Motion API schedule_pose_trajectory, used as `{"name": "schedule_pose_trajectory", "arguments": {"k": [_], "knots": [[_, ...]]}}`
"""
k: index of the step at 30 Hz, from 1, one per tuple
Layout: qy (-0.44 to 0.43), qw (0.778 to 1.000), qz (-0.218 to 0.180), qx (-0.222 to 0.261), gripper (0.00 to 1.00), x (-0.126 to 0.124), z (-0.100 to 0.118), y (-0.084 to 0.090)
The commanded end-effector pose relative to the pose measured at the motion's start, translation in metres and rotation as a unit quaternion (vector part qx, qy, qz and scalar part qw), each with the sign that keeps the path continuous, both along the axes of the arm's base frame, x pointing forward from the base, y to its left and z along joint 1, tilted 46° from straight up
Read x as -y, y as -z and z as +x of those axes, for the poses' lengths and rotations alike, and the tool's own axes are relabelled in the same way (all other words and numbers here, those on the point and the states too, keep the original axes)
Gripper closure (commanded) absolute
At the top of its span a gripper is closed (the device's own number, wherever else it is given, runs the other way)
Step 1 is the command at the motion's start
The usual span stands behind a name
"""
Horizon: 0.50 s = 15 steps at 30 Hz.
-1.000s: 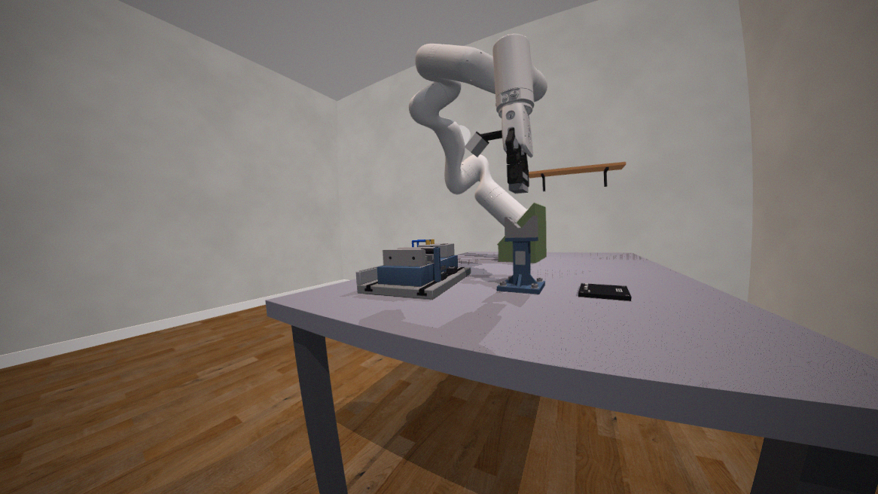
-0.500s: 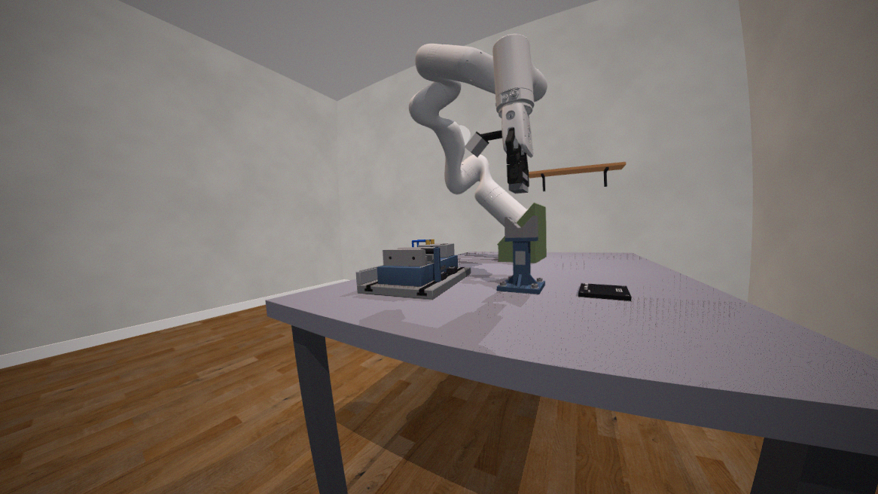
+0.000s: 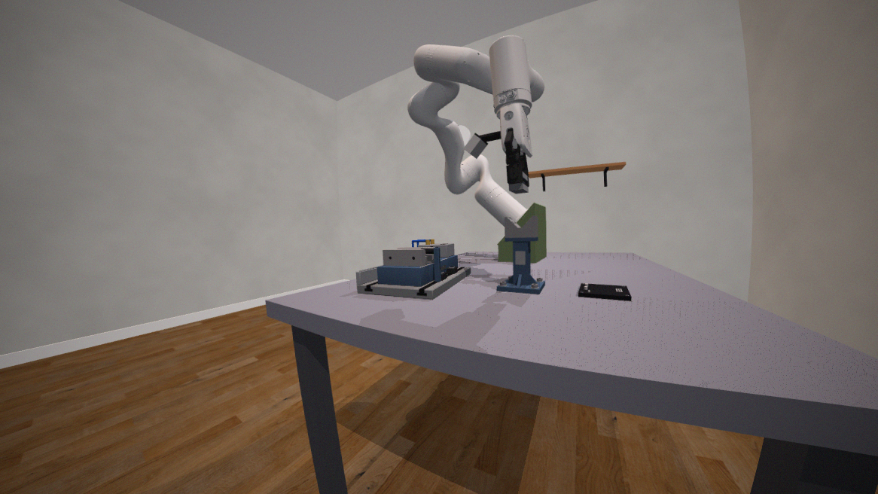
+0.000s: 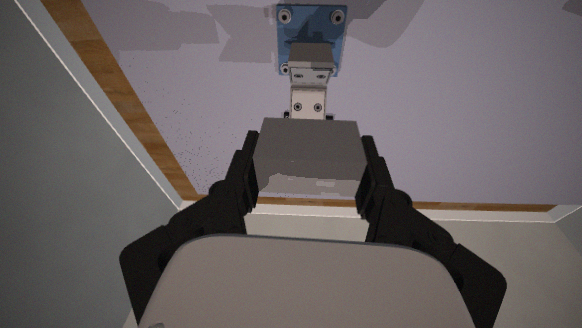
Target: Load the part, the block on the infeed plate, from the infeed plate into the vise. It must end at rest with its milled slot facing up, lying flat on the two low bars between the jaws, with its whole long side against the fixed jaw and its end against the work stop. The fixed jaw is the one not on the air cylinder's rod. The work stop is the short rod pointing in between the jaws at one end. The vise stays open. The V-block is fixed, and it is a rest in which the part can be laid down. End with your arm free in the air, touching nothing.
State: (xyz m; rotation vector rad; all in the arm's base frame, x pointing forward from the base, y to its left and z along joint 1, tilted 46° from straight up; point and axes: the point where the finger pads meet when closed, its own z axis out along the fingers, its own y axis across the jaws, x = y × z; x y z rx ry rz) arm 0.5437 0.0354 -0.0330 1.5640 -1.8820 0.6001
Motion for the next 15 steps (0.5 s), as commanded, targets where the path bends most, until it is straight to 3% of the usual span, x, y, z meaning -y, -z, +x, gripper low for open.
{"name": "schedule_pose_trajectory", "arguments": {"k": [1, 15], "knots": [[0.0, 1.0, 0.009, 0.003, 1.0, -0.0005, 0.0005, -0.0007], [0.002, 0.998, 0.06, 0.013, 1.0, 0.0004, 0.0003, -0.0015]]}}
